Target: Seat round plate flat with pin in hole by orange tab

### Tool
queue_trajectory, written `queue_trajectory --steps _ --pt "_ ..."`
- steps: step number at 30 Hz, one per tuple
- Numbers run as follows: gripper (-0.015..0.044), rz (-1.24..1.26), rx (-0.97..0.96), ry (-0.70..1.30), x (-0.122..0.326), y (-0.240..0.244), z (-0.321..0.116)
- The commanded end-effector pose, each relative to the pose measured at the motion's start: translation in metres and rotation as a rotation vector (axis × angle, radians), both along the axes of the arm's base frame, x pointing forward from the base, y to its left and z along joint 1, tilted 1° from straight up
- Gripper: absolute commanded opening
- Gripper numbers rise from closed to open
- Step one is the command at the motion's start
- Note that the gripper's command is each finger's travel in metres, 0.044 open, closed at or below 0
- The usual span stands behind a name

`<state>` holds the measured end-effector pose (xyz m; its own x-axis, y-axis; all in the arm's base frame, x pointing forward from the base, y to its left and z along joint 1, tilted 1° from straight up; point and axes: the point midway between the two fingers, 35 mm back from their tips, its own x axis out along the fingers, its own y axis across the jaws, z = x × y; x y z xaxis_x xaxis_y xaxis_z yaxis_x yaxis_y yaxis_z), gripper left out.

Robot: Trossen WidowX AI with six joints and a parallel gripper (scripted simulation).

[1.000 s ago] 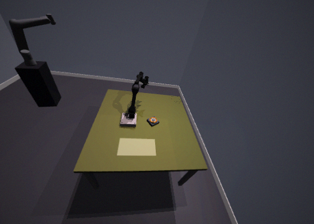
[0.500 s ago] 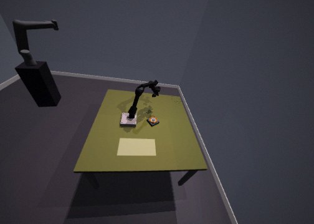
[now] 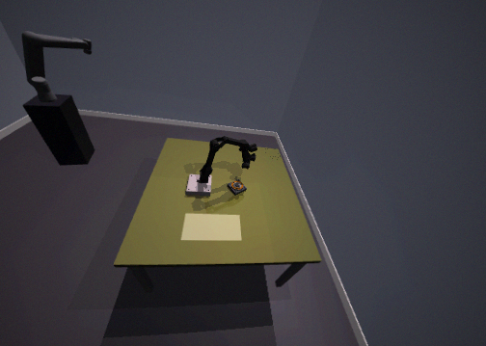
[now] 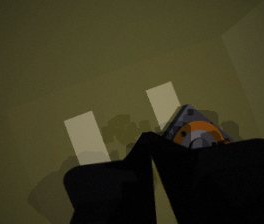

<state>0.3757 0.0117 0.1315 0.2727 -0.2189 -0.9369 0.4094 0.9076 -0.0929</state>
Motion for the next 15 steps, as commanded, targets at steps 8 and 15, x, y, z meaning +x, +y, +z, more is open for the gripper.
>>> queue_trajectory --steps 8,15 --pt "0.0 0.149 0.101 0.254 -0.089 -0.105 -0.038" --pt "0.0 0.204 0.176 0.302 -0.125 -0.129 -0.05"
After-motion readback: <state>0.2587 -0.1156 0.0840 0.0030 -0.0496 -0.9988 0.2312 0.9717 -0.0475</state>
